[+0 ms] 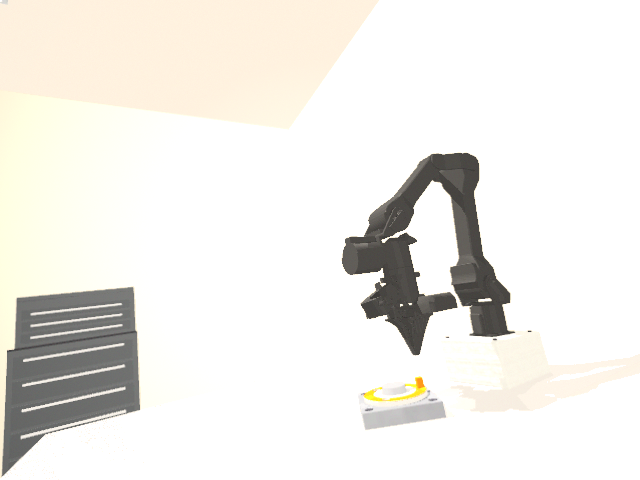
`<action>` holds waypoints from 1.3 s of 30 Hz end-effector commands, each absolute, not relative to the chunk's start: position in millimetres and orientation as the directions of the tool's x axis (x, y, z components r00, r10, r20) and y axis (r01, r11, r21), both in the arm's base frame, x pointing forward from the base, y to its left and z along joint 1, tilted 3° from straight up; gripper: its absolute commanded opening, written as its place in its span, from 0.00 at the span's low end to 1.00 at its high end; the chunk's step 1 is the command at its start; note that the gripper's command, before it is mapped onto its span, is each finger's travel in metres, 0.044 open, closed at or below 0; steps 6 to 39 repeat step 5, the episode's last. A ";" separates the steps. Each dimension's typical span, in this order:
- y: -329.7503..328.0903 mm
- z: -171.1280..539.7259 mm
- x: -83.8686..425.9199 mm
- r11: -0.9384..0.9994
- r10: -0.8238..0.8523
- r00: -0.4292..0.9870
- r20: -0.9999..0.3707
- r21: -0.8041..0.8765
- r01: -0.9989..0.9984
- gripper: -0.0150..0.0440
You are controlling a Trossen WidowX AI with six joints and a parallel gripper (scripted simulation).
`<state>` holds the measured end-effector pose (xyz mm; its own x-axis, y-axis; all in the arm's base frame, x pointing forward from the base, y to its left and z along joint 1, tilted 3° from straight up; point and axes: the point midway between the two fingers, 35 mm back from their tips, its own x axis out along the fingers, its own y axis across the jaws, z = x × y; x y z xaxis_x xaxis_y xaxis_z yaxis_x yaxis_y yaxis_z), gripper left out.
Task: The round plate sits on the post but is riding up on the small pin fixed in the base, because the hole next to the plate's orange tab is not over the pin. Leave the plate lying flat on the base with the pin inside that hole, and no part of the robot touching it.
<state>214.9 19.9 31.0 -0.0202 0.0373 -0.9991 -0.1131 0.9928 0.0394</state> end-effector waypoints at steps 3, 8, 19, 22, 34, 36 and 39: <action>19.9 30.3 214.1 0.993 0.037 -0.023 -0.999 0.039 -0.112 0.25; 19.9 30.3 214.1 0.993 0.037 -0.023 -0.999 0.039 -0.112 0.25; 19.9 30.3 214.1 0.993 0.037 -0.023 -0.999 0.039 -0.112 0.25; 19.9 30.3 214.1 0.993 0.037 -0.023 -0.999 0.039 -0.112 0.25; 19.9 30.3 214.1 0.993 0.037 -0.023 -0.999 0.039 -0.112 0.25; 19.9 30.3 214.1 0.993 0.037 -0.023 -0.999 0.039 -0.112 0.25; 19.9 30.3 214.1 0.993 0.037 -0.023 -0.999 0.039 -0.112 0.25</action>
